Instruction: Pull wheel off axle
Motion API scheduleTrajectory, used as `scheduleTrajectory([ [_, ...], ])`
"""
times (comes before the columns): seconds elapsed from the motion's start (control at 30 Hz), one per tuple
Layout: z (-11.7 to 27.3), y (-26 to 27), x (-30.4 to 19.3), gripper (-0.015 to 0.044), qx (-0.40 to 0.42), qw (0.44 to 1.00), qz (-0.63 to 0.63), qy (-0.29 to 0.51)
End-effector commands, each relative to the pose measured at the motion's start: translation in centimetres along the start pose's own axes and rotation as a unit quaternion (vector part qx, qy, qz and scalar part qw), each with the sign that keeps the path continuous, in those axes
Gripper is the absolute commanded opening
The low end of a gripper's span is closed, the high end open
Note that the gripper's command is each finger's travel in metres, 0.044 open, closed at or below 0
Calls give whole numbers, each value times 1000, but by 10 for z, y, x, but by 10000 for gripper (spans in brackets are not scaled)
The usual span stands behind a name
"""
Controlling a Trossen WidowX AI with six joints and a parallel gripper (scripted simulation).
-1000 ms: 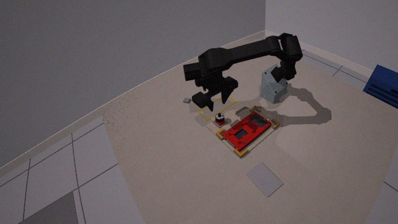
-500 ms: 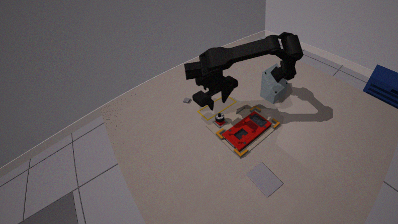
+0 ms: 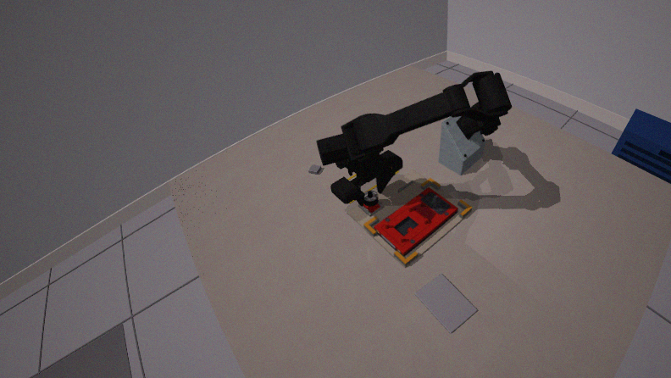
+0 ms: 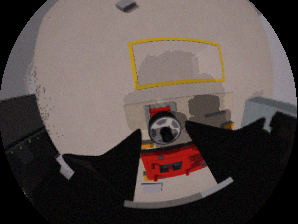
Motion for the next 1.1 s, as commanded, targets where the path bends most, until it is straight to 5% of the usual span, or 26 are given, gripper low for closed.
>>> scheduleTrajectory([
  [0.0, 1, 0, 0, 247, 0, 1000, 0, 0],
  [0.33, 1, 0, 0, 161, 0, 1000, 0, 0],
  [0.53, 2, 0, 0, 4, 0, 1000, 0, 0],
  [1.07, 7, 0, 0, 0, 0, 1000, -1, 0],
])
Point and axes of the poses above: the point midway between the two fingers, 35 mm back from their tips, its own z axis back along the fingers, its own y axis across the jaws, x = y × z, the point moved 4 cm from there along z, back along the fingers, and after that the axes turned 2 degrees about z, right-handed, at the moved point
